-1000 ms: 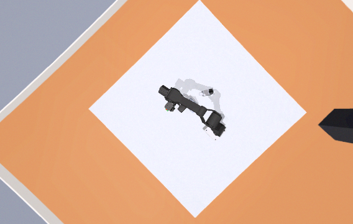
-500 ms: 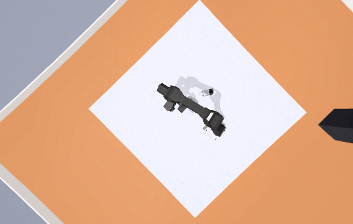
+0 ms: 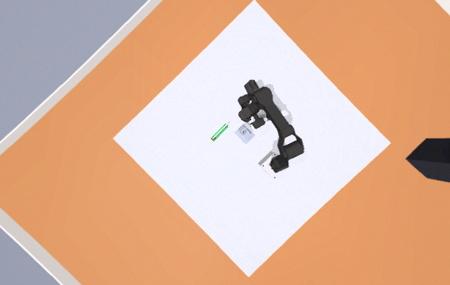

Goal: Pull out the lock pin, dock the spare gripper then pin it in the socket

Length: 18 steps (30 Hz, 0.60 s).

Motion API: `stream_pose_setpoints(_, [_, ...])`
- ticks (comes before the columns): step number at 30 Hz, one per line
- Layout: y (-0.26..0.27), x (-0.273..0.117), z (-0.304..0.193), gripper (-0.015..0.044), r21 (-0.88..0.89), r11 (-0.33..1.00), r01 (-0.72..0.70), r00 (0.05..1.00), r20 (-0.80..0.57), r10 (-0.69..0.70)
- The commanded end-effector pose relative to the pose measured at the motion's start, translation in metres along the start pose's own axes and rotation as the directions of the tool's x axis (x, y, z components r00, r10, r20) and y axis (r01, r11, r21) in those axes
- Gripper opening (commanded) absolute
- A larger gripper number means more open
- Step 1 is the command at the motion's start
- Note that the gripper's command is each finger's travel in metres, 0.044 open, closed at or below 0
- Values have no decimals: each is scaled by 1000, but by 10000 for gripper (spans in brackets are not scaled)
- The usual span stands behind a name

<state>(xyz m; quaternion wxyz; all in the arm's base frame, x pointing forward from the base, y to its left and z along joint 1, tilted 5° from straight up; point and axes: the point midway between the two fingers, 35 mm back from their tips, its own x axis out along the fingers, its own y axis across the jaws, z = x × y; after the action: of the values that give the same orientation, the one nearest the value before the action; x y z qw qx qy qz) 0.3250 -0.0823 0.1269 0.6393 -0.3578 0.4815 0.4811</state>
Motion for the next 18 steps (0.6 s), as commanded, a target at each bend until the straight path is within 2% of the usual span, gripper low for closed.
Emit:
stream_pose_setpoints(1, [18,-9,-46,440,87,995,54,994,95,-62])
stream_pose_setpoints(8, [59,-21,-110,440,246,953,177,953,200,-229])
stream_pose_setpoints(18, [62,-17,-112,440,261,946,191,947,206,-248])
